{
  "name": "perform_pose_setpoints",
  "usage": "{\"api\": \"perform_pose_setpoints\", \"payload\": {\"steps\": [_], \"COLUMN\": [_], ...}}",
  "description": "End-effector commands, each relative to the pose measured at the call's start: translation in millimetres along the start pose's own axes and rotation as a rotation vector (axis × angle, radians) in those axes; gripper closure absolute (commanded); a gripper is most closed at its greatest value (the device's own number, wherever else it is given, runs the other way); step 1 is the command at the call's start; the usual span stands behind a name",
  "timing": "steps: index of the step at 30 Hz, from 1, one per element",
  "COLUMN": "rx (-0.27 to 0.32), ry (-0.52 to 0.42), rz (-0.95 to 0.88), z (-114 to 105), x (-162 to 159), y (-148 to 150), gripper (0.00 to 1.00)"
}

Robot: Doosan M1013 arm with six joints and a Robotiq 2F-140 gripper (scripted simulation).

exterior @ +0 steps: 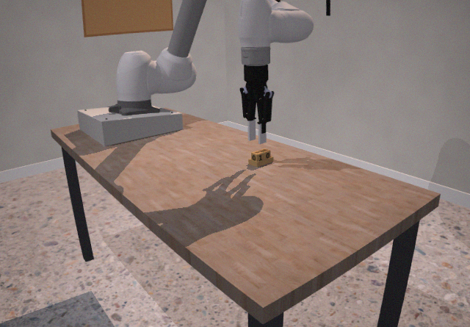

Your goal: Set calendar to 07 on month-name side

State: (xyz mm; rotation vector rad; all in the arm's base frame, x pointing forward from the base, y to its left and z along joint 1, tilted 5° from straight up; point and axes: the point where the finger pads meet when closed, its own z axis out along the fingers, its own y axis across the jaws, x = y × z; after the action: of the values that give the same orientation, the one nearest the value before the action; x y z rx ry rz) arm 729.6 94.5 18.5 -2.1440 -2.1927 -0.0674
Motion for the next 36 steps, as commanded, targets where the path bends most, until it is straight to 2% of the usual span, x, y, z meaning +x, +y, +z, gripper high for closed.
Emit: {"api": "perform_pose_setpoints", "payload": {"steps": [1, 16, 36], "rx": [0.0, 0.0, 0.0], "ry": [0.0, 0.0, 0.0], "rz": [0.0, 0.0, 0.0], "z": [2, 23, 29], "x": [0, 0, 0], "y": [0, 0, 0], "gripper": [0.65, 0.65, 0.65]}}
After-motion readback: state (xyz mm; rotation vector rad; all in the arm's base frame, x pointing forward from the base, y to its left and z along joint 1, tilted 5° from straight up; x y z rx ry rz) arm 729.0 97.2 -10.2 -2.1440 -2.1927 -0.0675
